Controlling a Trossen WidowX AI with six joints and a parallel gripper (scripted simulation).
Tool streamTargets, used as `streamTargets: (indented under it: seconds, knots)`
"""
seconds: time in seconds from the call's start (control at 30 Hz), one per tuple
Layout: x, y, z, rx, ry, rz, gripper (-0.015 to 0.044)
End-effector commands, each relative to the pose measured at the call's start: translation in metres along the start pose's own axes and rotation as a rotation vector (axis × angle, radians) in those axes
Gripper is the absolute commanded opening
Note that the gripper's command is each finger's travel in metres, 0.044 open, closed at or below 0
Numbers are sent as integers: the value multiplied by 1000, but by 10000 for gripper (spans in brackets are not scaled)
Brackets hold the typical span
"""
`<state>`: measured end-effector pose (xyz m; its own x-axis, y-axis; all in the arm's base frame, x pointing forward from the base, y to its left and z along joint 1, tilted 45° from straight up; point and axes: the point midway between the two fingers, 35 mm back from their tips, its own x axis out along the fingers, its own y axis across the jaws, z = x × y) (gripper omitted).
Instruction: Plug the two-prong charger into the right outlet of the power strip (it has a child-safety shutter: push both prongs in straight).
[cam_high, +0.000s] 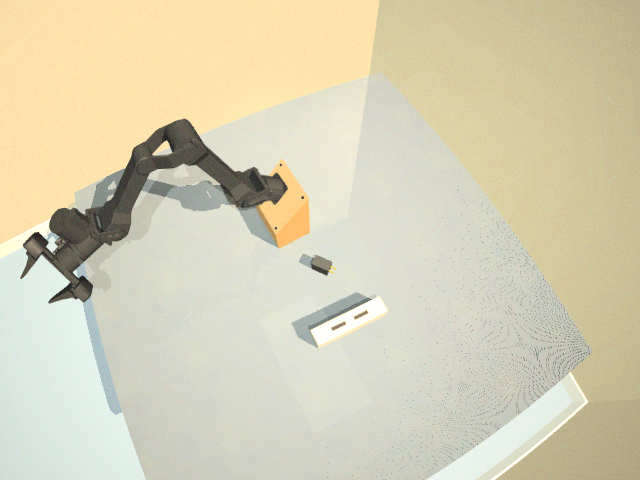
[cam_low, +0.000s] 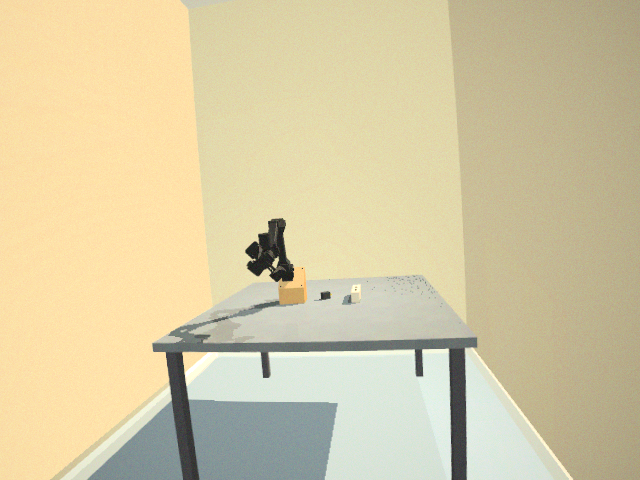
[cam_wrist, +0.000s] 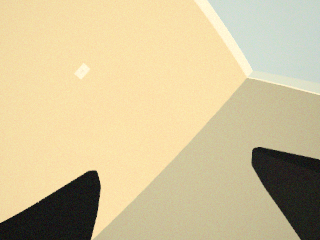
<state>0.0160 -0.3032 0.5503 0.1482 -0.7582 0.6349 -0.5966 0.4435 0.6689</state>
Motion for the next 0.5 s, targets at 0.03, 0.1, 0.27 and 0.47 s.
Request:
streamTargets:
  seconds: [0.03,0.1,0.27,0.47]
  knots:
    - [1,-4,0,-2,-3,-9,440]
    - [2,-14,1,-6,-11,-33,440]
    - [4,-42,2,-23,-29,-102,440]
    - [5,-80,2,-55,-45,-197,440]
